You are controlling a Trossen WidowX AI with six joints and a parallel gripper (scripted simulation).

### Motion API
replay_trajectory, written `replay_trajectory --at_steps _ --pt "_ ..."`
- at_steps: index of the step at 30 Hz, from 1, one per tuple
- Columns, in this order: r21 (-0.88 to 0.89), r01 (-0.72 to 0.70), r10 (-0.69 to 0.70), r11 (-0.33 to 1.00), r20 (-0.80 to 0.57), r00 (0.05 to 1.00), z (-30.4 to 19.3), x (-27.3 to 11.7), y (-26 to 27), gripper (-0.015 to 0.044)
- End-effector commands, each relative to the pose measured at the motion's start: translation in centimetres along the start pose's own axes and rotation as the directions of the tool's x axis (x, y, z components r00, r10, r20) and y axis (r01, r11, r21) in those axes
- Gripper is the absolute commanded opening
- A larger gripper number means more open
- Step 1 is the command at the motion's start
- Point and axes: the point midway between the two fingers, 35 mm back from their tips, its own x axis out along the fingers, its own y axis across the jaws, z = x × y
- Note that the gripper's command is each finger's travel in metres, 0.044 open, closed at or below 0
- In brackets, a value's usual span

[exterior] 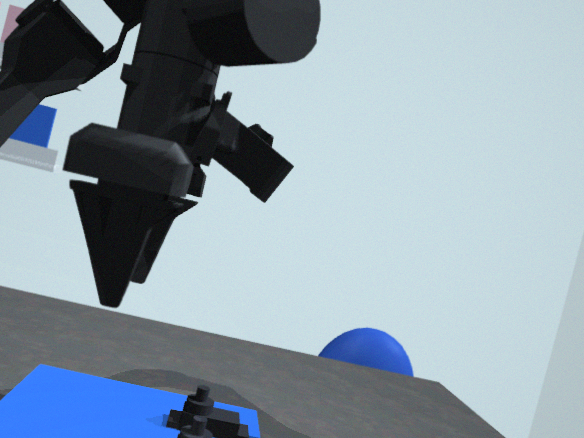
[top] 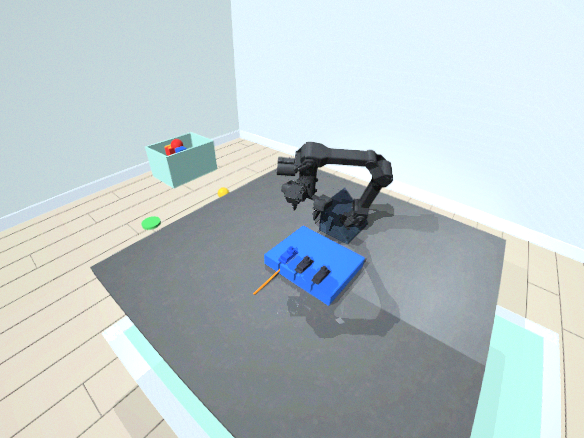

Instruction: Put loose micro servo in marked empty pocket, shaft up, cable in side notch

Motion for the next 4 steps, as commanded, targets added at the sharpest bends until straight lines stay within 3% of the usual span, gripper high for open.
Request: replay_trajectory --at_steps 1,4 --pt "0.004 0.001 -0.001 1.0 -0.003 1.0 -0.03 -0.06 -0.02 0.044" --pt "0.004 0.001 -0.001 1.0 -0.003 1.0 -0.03 -0.06 -0.02 0.044"
